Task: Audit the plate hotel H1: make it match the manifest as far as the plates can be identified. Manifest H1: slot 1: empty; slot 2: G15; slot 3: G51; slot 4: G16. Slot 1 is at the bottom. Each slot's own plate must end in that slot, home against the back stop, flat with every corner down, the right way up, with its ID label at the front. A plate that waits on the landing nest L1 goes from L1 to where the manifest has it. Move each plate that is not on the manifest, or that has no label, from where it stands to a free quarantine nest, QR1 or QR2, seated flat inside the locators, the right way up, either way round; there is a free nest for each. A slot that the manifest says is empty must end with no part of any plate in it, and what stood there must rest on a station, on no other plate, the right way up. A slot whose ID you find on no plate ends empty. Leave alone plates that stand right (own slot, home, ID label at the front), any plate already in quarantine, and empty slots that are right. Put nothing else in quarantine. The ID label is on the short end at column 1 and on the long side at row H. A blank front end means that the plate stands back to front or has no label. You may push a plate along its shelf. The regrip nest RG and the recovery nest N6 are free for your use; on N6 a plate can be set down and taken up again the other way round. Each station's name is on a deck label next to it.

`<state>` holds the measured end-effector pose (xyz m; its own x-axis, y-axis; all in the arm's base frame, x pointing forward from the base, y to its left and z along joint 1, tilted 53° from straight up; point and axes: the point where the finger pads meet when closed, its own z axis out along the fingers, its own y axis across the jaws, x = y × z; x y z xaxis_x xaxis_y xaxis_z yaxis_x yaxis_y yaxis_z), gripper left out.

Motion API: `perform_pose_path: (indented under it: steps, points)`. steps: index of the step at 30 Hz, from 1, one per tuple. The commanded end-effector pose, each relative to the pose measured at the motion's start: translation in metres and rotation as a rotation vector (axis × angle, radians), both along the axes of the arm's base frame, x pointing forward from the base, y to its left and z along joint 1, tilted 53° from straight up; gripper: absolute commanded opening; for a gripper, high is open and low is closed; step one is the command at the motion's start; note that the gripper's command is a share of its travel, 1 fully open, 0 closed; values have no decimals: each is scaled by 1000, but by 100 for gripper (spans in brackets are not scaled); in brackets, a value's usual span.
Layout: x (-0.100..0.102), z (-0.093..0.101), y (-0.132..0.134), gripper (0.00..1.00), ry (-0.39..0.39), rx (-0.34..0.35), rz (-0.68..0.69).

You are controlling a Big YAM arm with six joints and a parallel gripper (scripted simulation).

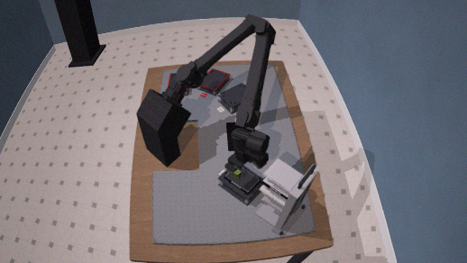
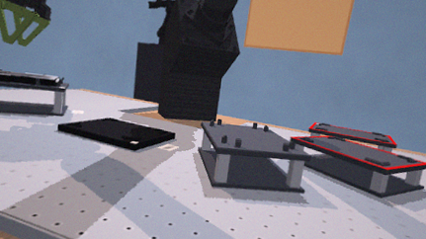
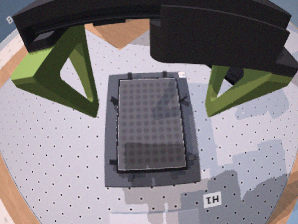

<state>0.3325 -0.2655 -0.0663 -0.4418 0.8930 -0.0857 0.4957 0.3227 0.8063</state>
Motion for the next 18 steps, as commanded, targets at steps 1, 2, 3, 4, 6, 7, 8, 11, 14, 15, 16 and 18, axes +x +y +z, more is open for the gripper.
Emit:
perform_pose_path:
  steps: [1, 2, 3, 4, 6, 7, 8, 11, 14, 15, 16, 18]
  points:
    - [1, -1, 3, 100, -4, -30, 89]
    - [2, -1, 3, 100, 4, -17, 111]
    - [1, -1, 2, 100, 15, -5, 129]
    - [-1, -1, 0, 100, 25, 8, 145]
    - [0, -2, 2, 100, 46, 32, 193]
    - [2, -2, 4, 100, 56, 45, 221]
    - [1, -2, 3, 100, 60, 51, 228]
    - [-1, 4, 14, 100, 57, 52, 232]
    - [1, -10, 17, 100, 59, 59, 232]
    - [3, -10, 16, 100, 56, 54, 232]
    - [3, -10, 16, 100, 56, 54, 232]
    - [-2, -3, -3, 100, 43, 32, 192]
